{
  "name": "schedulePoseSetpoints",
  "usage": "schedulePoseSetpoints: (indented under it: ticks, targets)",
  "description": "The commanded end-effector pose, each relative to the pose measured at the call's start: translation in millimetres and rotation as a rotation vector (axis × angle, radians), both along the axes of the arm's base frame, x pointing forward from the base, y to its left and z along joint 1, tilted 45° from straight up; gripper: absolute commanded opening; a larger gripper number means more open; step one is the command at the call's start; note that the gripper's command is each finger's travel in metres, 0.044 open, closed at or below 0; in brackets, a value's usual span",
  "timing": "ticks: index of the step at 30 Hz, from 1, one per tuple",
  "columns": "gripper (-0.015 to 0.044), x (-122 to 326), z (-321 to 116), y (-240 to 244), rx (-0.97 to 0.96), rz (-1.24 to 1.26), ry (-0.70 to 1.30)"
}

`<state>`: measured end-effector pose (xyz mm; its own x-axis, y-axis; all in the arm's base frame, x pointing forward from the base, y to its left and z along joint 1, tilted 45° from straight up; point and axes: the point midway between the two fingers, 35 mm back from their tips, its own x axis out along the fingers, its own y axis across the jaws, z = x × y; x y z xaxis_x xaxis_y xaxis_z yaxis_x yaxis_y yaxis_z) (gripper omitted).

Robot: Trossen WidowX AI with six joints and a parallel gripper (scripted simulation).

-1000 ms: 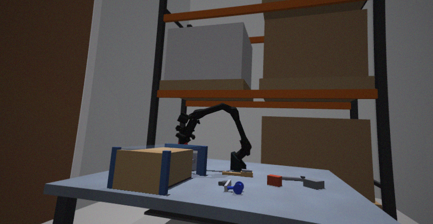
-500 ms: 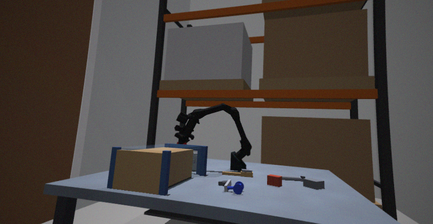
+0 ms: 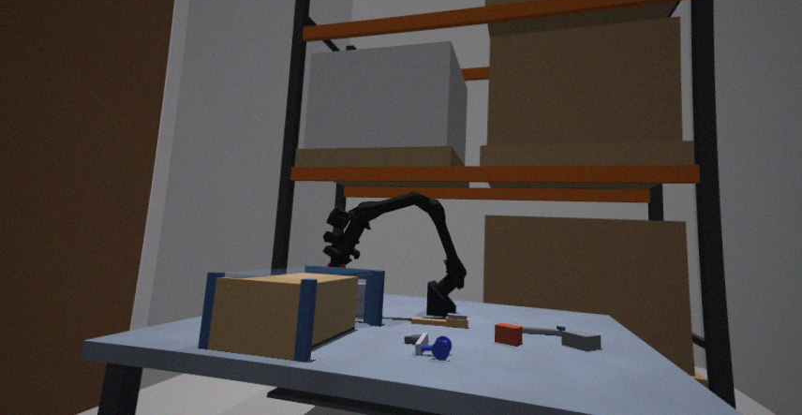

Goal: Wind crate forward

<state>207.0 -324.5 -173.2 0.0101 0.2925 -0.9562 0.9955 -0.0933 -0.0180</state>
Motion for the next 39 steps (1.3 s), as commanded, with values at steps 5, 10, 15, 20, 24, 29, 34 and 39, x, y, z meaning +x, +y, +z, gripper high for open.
schedulePoseSetpoints:
  ticks: [5, 10, 15, 20, 24, 29, 34, 39]
  targets:
    - [0.0000, 26.9, 11.6, 16.5, 0.029, 0.012, -0.037]
    - [0.0000, 32.1, 15.5, 20.4, 0.029, 0.012, -0.037]
    - [0.0000, 37.2, 20.1, 24.9, 0.030, 0.012, -0.037]
    - [0.0000, 41.4, 24.5, 29.3, 0.030, 0.012, -0.038]
    - [0.0000, 44.6, 28.4, 33.1, 0.031, 0.012, -0.038]
    - [0.0000, 48.2, 33.5, 38.4, 0.031, 0.012, -0.038]
    - [0.0000, 51.0, 38.4, 43.4, 0.032, 0.012, -0.038]
    - [0.0000, 53.4, 43.8, 49.0, 0.033, 0.012, -0.038]
